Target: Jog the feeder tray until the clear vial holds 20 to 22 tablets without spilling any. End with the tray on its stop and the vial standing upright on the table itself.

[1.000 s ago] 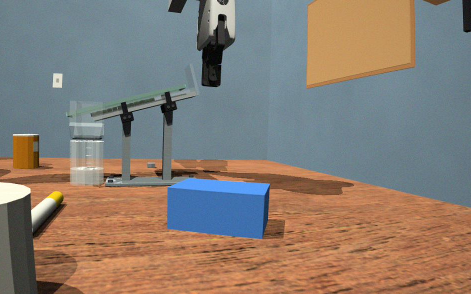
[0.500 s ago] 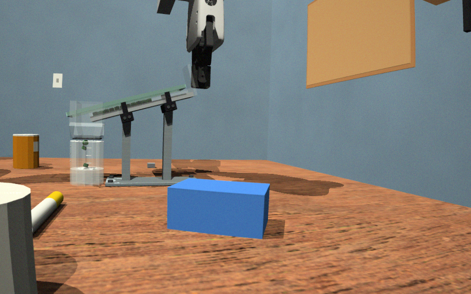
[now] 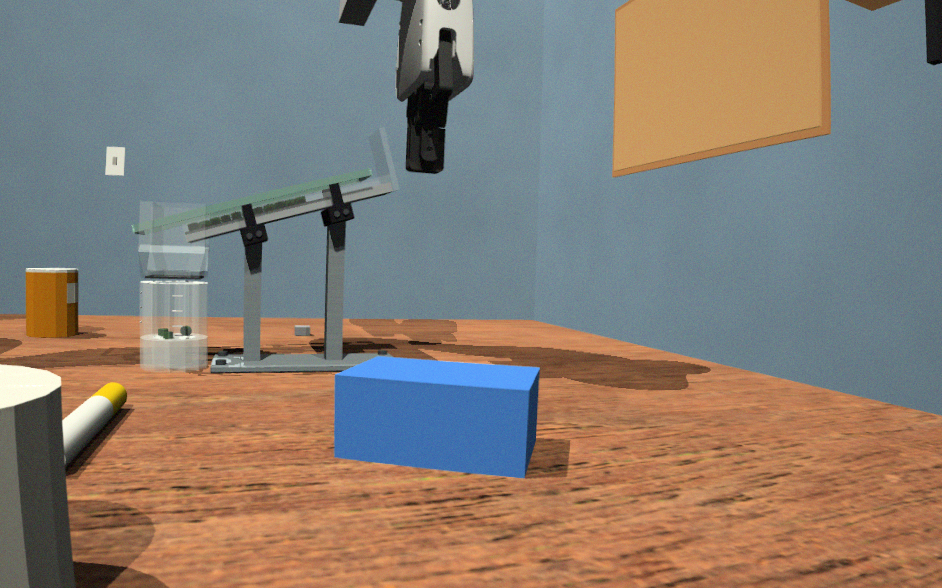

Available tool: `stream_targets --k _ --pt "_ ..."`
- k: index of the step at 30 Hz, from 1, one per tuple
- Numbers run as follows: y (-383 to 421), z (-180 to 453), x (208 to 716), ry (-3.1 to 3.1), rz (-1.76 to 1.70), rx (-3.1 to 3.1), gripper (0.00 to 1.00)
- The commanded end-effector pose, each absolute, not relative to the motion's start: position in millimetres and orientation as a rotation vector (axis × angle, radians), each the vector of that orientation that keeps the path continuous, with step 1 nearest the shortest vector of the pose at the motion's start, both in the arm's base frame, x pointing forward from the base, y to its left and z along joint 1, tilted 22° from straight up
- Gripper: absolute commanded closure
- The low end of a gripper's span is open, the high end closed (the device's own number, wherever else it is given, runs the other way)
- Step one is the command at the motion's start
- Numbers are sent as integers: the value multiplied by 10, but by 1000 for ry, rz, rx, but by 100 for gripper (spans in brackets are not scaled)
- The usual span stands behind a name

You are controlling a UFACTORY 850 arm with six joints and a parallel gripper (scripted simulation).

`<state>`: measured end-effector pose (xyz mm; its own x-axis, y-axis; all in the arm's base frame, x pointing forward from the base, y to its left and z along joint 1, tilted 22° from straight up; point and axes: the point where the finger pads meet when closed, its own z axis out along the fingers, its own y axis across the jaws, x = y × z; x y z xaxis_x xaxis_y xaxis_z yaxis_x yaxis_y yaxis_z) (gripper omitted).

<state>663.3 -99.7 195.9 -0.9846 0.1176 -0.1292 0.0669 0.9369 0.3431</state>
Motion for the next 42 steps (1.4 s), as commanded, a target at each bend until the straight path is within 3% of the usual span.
stream_targets --k 1,25,37,42 --pt "-1004 1974 6648 2943 512 141 100" --pt "-1002 1970 6640 2943 512 141 100" --pt "-939 1850 6366 2943 512 141 100" --pt "-991 1949 6590 2943 512 141 100"
